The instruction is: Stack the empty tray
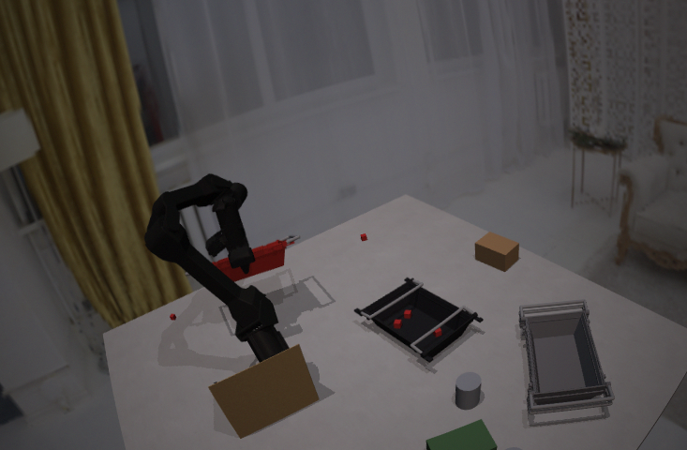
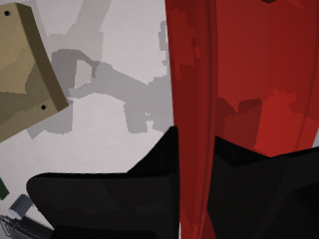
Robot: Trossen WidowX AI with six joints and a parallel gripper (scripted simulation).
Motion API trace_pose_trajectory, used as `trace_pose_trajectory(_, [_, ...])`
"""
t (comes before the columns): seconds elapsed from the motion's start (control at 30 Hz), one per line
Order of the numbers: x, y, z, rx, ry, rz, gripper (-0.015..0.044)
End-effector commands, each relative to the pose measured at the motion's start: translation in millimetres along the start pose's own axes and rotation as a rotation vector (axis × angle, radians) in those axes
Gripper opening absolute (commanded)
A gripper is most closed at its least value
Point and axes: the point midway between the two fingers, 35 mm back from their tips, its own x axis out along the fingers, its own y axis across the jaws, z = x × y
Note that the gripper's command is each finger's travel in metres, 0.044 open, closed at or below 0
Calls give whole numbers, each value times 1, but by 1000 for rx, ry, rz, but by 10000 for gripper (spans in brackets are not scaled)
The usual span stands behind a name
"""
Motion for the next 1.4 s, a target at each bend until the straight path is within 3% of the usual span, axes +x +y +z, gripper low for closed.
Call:
trace_pose_trajectory(0.0, [-5, -4, 0, -8, 2, -11, 0])
trace_pose_trajectory(0.73, [-4, -4, -2, -1, 4, -7, 0])
trace_pose_trajectory(1.37, [14, -3, -70, 213, 51, 77, 0])
